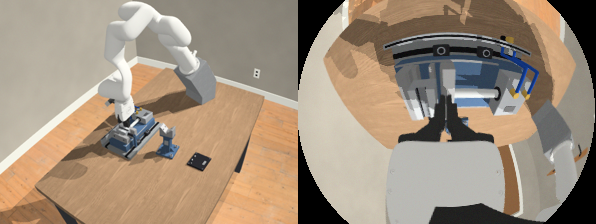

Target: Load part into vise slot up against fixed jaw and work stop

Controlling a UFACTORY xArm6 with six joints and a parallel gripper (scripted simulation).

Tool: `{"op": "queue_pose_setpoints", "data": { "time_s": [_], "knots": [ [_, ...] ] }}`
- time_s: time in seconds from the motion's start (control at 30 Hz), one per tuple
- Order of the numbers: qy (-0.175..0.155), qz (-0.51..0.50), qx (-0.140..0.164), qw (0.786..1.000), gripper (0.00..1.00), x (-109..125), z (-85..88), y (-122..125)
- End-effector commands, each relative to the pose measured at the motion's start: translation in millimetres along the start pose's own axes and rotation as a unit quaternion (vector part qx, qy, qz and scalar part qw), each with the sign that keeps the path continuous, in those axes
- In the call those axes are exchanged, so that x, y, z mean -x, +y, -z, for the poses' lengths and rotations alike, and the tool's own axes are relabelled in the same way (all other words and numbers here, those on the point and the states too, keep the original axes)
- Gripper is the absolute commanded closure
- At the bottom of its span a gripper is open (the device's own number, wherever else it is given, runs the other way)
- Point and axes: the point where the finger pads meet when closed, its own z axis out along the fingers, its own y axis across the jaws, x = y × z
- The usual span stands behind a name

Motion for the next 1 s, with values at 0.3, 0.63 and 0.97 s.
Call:
{"op": "queue_pose_setpoints", "data": {
  "time_s": [0.3,0.63,0.97],
  "knots": [
    [0.000,-0.001,-0.012,1.000,1.00,-0.4,1.0,-2.8],
    [0.000,-0.001,-0.012,1.000,1.00,-0.4,0.9,2.1],
    [0.000,-0.001,-0.012,1.000,1.00,-0.4,1.2,2.8]
  ]
}}
